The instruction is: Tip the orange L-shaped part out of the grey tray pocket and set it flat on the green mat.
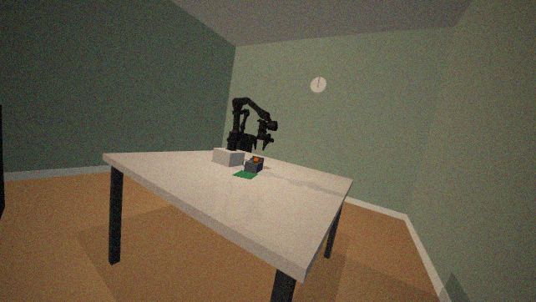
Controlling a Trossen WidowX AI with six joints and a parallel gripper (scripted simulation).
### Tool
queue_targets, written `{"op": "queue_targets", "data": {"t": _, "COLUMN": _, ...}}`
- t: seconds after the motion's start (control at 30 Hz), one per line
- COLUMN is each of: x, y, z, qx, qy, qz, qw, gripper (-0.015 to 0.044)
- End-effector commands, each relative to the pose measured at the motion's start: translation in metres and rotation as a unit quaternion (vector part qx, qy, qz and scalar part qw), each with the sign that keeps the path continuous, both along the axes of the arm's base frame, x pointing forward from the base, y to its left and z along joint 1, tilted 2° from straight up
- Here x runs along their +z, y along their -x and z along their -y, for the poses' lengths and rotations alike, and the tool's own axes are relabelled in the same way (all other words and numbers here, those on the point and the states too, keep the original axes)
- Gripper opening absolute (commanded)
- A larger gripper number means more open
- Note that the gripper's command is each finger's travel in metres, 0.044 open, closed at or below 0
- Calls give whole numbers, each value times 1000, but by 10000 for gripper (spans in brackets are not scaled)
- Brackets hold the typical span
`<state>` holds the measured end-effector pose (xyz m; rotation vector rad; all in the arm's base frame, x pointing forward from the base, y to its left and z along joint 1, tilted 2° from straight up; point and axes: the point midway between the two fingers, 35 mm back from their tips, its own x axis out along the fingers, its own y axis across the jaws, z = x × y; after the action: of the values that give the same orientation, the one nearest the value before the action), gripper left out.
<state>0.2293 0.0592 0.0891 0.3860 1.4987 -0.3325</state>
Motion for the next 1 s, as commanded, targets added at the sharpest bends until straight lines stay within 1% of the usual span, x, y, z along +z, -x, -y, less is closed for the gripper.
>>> {"op": "queue_targets", "data": {"t": 0.0, "x": 0, "y": -18, "z": 30, "qx": -339, "qy": -17, "qz": -9, "qw": 940, "gripper": 280}}
{"op": "queue_targets", "data": {"t": 0.4, "x": -1, "y": -19, "z": 30, "qx": -339, "qy": -17, "qz": -9, "qw": 940, "gripper": 280}}
{"op": "queue_targets", "data": {"t": 0.63, "x": -30, "y": -20, "z": 29, "qx": -339, "qy": -17, "qz": -9, "qw": 940, "gripper": 280}}
{"op": "queue_targets", "data": {"t": 0.97, "x": -40, "y": -21, "z": 29, "qx": -339, "qy": -17, "qz": -9, "qw": 940, "gripper": 280}}
